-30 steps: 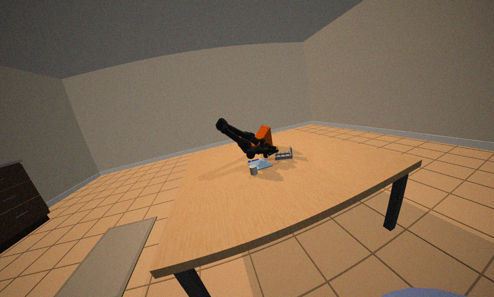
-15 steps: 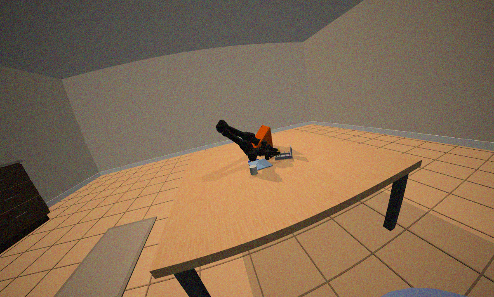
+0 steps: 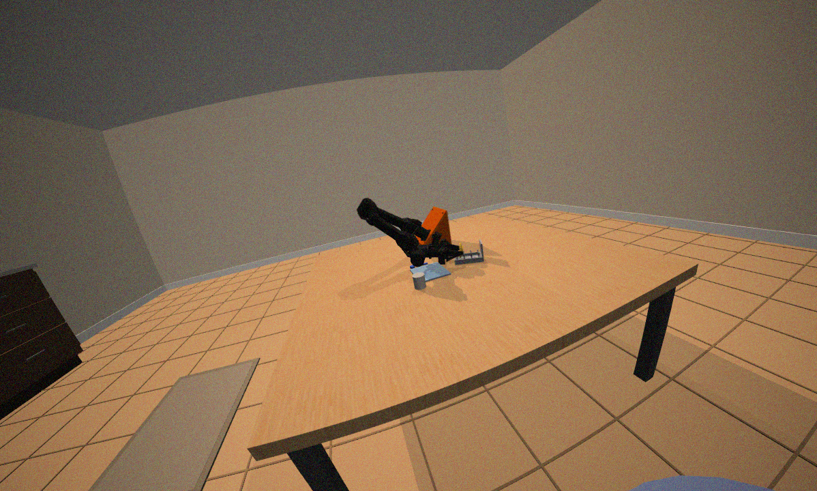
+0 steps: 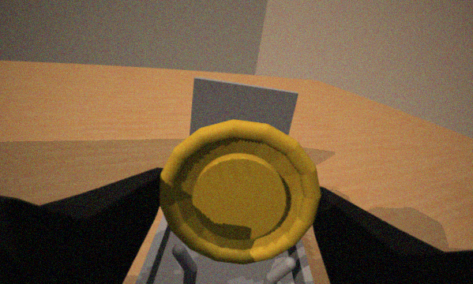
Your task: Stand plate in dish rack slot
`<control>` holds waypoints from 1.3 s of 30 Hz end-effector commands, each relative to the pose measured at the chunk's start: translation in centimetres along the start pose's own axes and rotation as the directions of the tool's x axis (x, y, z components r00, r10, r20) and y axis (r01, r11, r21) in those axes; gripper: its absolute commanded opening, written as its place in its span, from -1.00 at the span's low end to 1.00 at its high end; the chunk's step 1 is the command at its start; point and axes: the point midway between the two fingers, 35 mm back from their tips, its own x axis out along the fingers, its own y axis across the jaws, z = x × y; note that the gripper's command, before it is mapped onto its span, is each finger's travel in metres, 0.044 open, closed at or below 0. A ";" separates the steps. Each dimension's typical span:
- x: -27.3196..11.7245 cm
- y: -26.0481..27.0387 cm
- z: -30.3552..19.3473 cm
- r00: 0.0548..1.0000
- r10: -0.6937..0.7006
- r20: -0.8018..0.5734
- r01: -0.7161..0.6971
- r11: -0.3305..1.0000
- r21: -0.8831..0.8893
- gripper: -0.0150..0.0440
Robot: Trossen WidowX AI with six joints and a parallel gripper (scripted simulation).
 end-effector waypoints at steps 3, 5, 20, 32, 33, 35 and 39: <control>0.0 0.0 0.0 1.000 0.000 0.000 0.000 1.000 0.000 0.04; 0.0 0.0 0.0 1.000 0.000 0.000 0.000 1.000 0.000 0.22; 0.0 -0.1 0.2 1.000 0.001 -0.001 -0.001 1.000 0.000 0.86; -0.8 -1.0 11.9 1.000 0.013 0.011 -0.013 1.000 0.022 0.86; -0.8 -1.0 11.9 1.000 0.013 0.011 -0.013 1.000 0.022 0.86; -0.7 -0.9 11.9 1.000 0.021 -0.002 -0.020 0.999 0.040 0.86; -0.4 -0.6 11.9 0.995 0.062 -0.078 -0.051 0.989 0.140 0.86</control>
